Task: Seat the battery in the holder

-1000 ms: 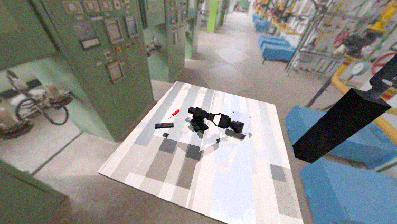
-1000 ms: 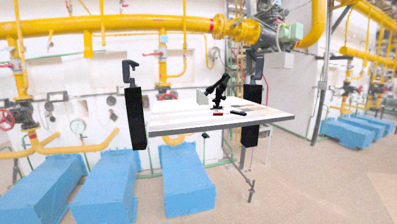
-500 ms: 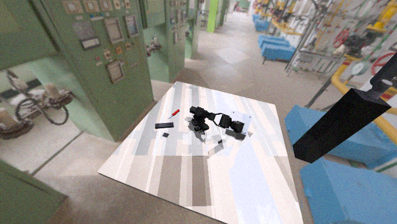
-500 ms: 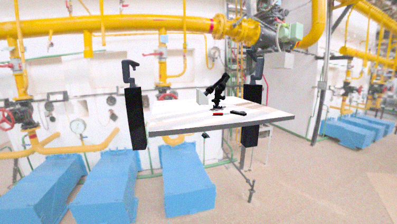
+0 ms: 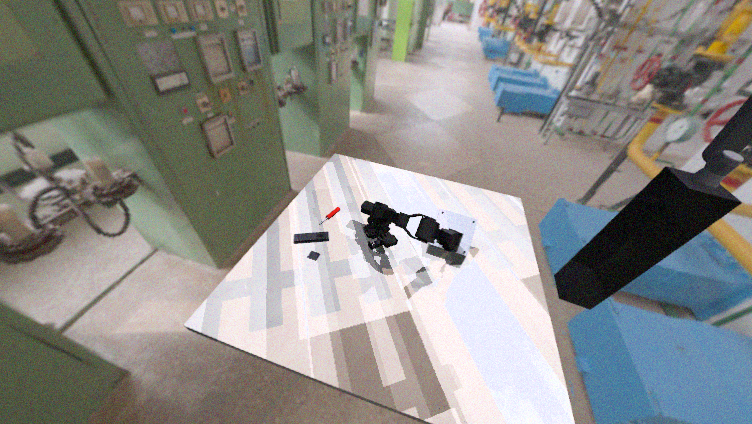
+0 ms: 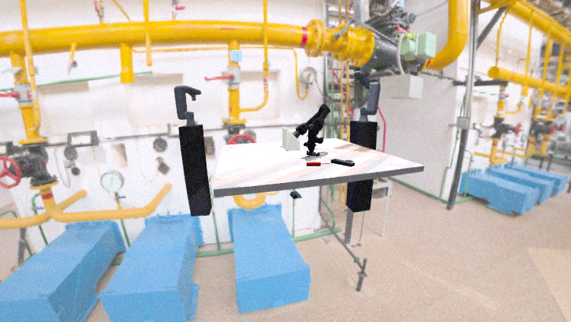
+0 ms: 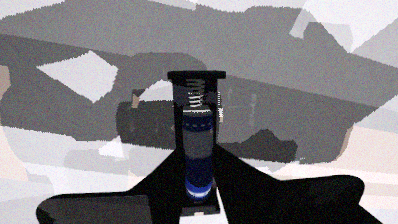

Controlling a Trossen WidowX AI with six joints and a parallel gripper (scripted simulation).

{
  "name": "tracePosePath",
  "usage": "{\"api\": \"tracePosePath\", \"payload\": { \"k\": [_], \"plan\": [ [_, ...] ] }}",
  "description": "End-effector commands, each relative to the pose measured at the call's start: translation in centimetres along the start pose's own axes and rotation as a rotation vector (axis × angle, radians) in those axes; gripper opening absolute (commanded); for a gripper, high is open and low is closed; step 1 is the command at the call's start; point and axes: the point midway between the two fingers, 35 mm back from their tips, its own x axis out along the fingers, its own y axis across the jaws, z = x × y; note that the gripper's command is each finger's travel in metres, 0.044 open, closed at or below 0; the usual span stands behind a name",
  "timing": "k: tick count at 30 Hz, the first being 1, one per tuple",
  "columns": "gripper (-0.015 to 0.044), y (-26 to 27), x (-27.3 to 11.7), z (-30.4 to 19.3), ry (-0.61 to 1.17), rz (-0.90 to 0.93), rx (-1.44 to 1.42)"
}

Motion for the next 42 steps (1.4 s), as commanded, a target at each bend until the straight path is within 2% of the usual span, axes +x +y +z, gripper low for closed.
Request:
{"api": "tracePosePath", "payload": {
  "k": [1,5,19,21,28,30,42],
  "plan": [
    [0.0063,0.1,0.1,-0.1,0.000,0.002,0.001],
    [0.0164,0.1,0.1,-0.1,0.000,0.002,0.001],
    [0.0164,0.0,-1.5,0.0,0.000,0.000,0.000],
    [0.0217,0.0,-1.8,-0.2,0.001,0.003,0.011],
    [0.0401,0.0,-8.0,-0.3,0.004,-0.002,0.002],
    [0.0440,0.0,-8.6,-0.4,0.004,-0.002,0.001],
    [0.0440,0.0,-8.6,-0.5,0.004,-0.002,0.001]
  ]
}}
